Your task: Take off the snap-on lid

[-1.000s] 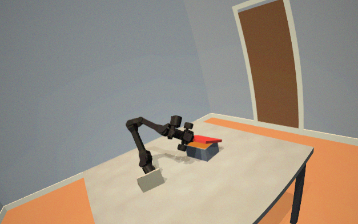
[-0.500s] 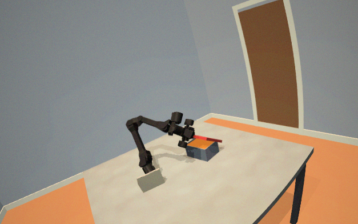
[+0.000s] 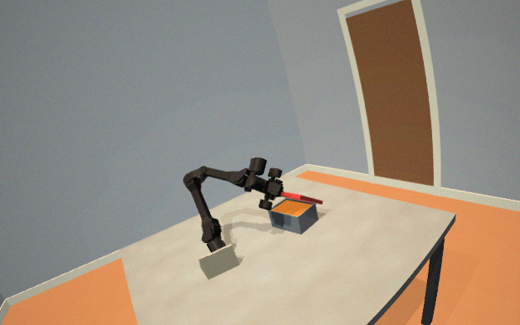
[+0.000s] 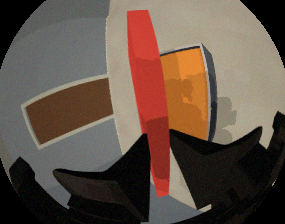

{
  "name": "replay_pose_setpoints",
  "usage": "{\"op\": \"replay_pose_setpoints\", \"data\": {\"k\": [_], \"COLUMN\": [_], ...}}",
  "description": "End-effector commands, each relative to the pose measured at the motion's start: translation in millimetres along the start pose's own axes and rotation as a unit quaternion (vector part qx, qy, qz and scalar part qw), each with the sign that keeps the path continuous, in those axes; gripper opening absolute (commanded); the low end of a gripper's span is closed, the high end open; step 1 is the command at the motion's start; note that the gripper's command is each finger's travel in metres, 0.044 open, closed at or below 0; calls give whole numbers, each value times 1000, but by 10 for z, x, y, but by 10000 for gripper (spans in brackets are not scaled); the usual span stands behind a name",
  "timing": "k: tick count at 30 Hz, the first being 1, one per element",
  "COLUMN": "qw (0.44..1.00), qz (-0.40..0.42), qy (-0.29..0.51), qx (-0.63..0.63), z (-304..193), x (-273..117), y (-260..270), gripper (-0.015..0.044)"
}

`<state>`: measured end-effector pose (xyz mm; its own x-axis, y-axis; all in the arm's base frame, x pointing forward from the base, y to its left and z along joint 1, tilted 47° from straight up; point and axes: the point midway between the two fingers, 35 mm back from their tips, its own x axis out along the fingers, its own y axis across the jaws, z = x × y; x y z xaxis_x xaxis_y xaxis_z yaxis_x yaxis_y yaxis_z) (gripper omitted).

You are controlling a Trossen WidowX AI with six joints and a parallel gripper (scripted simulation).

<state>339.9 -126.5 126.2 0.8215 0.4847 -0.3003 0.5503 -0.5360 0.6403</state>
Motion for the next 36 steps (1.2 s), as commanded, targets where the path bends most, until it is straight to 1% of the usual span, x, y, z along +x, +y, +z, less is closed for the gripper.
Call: {"op": "replay_pose_setpoints", "data": {"k": [1,36], "qw": [1000,1000], "qz": [6,6], "qy": [-1,-2], "qx": [-9,-9], "z": [3,0], "x": [-55,-350], "y": [97,439], "gripper": [0,0]}}
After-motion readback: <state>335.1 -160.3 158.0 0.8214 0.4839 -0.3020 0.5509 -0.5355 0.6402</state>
